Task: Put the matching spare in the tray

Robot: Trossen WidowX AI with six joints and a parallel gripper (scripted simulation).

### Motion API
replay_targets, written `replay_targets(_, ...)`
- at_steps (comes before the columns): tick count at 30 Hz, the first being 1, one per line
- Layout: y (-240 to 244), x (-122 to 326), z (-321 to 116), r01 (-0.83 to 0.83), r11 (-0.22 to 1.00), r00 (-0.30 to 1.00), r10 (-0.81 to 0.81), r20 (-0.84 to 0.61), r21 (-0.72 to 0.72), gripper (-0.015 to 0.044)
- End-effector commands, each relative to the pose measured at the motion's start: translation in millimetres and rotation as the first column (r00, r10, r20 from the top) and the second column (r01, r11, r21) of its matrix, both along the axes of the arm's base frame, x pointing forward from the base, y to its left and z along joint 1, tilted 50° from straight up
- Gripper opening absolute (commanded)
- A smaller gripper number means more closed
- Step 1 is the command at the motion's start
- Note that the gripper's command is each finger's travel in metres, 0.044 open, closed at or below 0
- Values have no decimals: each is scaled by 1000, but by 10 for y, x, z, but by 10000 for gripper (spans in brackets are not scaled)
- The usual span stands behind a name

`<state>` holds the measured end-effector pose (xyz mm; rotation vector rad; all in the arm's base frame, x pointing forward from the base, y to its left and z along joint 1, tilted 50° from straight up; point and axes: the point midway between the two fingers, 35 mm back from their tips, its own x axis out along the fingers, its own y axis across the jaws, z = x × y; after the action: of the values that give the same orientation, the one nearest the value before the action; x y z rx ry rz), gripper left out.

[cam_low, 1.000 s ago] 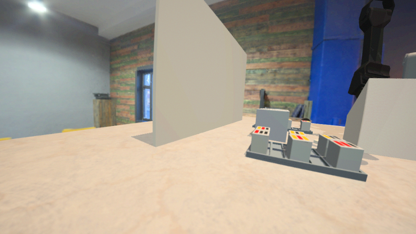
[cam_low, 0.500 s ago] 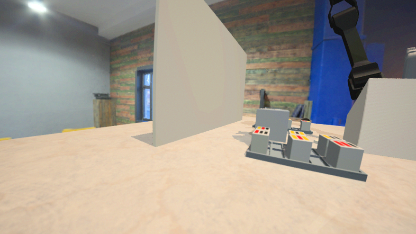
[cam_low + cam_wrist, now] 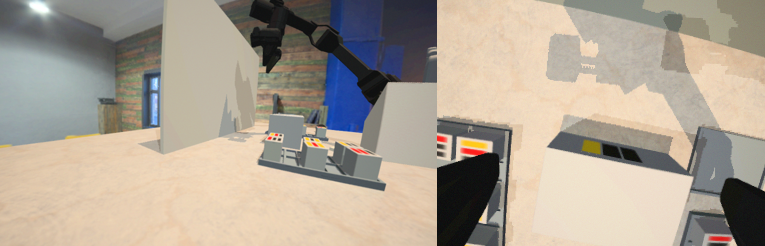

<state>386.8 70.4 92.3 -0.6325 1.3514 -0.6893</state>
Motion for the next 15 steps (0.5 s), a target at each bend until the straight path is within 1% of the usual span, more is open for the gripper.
replay_targets(1, -575, -56, -153, 190, 982, 981, -190, -46, 3, 440)
replay_targets(15, -617, -62, -163, 204, 979, 978, -204, -49, 3, 440)
